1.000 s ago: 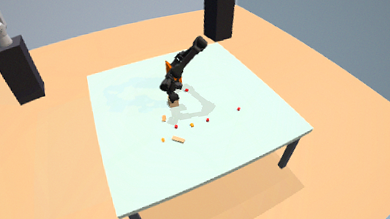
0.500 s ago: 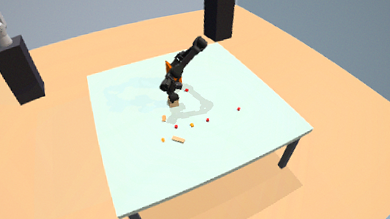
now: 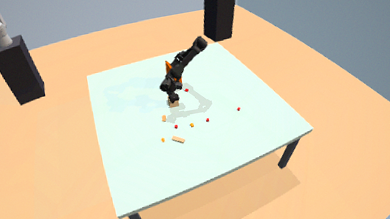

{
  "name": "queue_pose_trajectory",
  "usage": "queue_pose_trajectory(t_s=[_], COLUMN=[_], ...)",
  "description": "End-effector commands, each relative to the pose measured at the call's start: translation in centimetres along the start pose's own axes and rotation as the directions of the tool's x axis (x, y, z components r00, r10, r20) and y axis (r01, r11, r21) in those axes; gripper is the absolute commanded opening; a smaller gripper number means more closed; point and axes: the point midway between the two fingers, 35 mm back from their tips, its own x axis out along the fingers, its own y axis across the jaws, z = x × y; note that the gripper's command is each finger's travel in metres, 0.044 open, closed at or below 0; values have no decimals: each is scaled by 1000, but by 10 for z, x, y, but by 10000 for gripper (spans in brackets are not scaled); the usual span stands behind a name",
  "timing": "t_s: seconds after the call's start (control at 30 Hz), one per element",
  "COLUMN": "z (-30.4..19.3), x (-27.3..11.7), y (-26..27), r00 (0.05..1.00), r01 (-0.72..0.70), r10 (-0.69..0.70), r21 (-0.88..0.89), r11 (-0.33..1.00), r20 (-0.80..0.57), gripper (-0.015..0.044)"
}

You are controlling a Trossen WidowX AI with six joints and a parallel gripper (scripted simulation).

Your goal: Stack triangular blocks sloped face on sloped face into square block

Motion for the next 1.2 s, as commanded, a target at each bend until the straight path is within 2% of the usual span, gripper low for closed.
queue_pose_trajectory(t_s=[0.0,0.23,0.8,1.07,1.17], z=[0,0,0,0,-2], x=[0,0,0,0,-21], y=[0,0,0,0,-4], r00=[1000,1000,1000,1000,1000], r01=[0,2,0,0,1], r10=[0,-2,0,0,-1], r21=[0,6,0,0,1], r11=[1000,1000,1000,1000,1000], r20=[0,2,0,0,-5], gripper=[0,0,440,440,440])
